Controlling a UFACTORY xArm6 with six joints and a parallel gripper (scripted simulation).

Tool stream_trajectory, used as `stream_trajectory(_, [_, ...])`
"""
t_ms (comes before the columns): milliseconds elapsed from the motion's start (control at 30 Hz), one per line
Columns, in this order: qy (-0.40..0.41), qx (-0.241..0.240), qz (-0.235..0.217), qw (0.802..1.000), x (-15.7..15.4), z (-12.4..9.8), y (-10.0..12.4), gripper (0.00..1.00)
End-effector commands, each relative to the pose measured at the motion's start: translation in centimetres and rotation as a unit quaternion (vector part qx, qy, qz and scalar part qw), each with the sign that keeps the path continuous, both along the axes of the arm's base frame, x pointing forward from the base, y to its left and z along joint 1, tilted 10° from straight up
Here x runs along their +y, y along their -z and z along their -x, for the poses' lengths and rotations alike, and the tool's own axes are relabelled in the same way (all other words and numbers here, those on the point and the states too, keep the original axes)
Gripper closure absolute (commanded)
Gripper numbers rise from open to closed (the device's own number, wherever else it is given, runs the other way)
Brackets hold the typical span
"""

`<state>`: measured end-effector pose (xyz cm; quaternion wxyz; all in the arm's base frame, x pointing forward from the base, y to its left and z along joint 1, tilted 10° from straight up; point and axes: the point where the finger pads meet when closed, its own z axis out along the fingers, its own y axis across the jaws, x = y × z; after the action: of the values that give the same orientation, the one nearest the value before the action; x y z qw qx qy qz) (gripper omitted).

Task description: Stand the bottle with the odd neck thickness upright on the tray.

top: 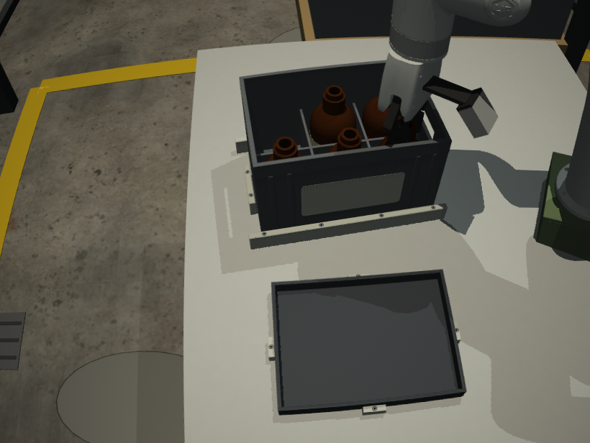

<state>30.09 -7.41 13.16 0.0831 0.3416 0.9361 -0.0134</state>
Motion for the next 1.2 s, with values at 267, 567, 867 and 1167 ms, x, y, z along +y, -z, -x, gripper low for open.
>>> stream_trajectory(267, [0.0,-0.002,0.0,1.0,-0.02,-0.1,-0.12,1.0])
stream_trajectory(567, [0.0,-0.002,0.0,1.0,-0.02,-0.1,-0.12,0.35])
stream_trajectory(867, [0.0,-0.002,0.0,1.0,-0.02,-0.1,-0.12,0.35])
stream_trajectory(1167, [0.0,-0.002,0.0,1.0,-0.02,-0.1,-0.12,0.35])
